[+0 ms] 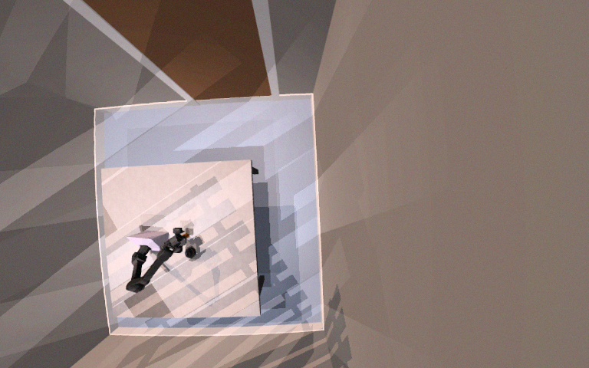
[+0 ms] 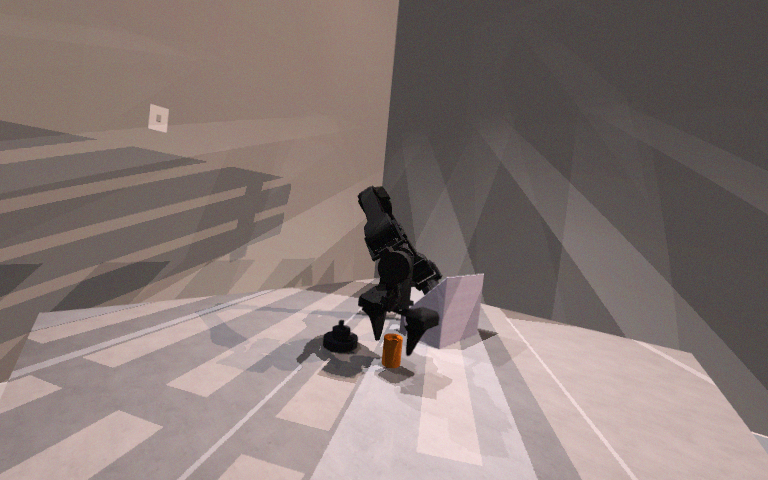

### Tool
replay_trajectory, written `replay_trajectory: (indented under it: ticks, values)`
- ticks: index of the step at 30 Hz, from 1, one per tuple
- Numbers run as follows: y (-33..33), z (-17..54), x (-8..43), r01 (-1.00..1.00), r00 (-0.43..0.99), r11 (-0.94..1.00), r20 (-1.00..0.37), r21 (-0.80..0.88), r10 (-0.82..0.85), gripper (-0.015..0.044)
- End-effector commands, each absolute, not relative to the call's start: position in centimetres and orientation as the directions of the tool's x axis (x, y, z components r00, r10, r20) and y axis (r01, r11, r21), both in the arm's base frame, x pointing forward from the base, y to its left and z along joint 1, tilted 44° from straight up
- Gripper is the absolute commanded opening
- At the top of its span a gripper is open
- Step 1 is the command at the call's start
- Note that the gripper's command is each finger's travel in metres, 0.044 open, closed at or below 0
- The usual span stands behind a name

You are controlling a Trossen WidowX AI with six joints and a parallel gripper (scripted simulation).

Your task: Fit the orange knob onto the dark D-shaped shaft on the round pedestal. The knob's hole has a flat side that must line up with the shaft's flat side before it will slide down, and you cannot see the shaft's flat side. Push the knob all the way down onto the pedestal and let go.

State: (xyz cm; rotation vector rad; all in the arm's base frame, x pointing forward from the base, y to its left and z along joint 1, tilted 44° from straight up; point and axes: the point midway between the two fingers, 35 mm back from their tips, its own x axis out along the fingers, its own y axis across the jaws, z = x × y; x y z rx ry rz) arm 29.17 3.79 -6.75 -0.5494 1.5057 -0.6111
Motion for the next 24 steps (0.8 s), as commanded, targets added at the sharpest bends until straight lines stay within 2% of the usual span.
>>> replay_trajectory:
  ticks: [1, 16, 24]
  values:
    - [3.1, -7.3, 29.0, 0.024, -0.032, 0.733, -0.734, -0.680, -0.679, 0.0440]
    - [1.6, -8.8, 28.7, 0.024, -0.032, 0.732, -0.732, -0.681, -0.681, 0.0440]
    - [1.6, -8.8, 28.7, 0.024, -0.032, 0.732, -0.732, -0.681, -0.681, 0.0230]
